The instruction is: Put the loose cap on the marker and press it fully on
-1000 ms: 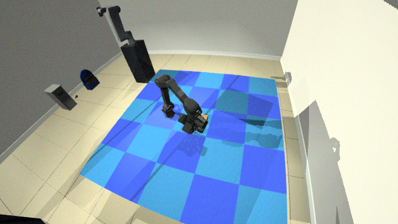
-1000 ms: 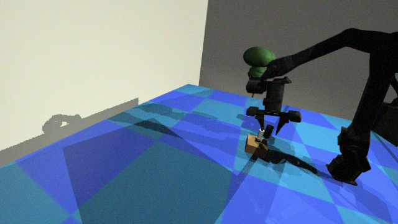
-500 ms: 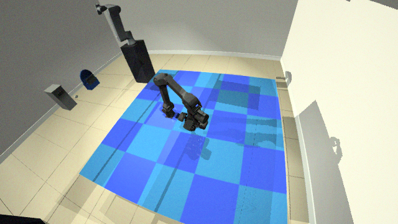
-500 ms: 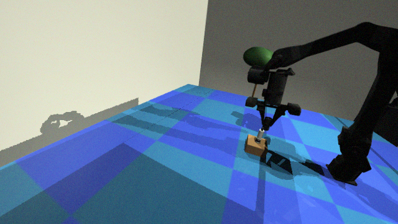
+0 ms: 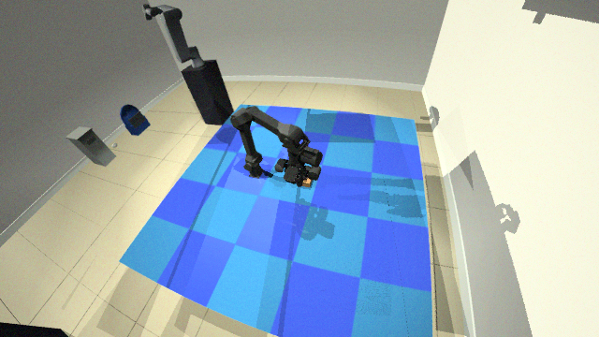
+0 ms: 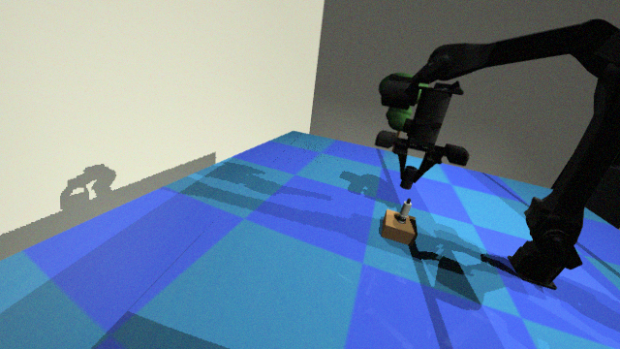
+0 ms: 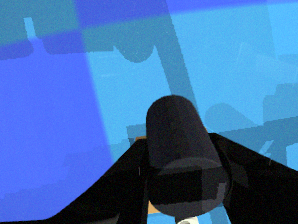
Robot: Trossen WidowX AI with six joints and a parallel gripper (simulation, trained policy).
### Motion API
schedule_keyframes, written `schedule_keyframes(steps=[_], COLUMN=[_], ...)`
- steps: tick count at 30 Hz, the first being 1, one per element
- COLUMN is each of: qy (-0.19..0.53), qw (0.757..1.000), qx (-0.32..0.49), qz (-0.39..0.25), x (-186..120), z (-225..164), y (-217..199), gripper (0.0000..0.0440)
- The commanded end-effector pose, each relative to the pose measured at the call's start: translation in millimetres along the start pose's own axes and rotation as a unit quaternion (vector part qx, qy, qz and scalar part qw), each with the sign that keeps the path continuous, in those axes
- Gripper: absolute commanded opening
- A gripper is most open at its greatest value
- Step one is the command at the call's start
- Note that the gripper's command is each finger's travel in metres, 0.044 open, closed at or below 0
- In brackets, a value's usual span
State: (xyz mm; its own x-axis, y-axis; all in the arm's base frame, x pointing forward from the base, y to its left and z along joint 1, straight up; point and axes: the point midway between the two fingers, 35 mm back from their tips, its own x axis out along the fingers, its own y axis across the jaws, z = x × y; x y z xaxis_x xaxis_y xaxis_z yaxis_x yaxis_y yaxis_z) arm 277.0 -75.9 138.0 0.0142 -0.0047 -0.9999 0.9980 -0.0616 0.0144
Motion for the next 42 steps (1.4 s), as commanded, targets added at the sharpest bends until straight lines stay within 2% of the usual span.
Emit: schedule_keyframes(steps=[1,15,25,42], qy=[0.002,0.012,0.013,0.015], qw=[1.000,1.000,0.999,0.998], qx=[-0.003,-0.029,-0.040,-0.046], qz=[0.008,-0.001,-0.016,-0.050], x=[-8.9,-26.6,-29.0,-1.8], z=[-10.6,-62.9,-80.5,-83.0], y=[4.9,7.7,0.4,-7.1], gripper=[0.0071,0.0047,0.0027,0.0006])
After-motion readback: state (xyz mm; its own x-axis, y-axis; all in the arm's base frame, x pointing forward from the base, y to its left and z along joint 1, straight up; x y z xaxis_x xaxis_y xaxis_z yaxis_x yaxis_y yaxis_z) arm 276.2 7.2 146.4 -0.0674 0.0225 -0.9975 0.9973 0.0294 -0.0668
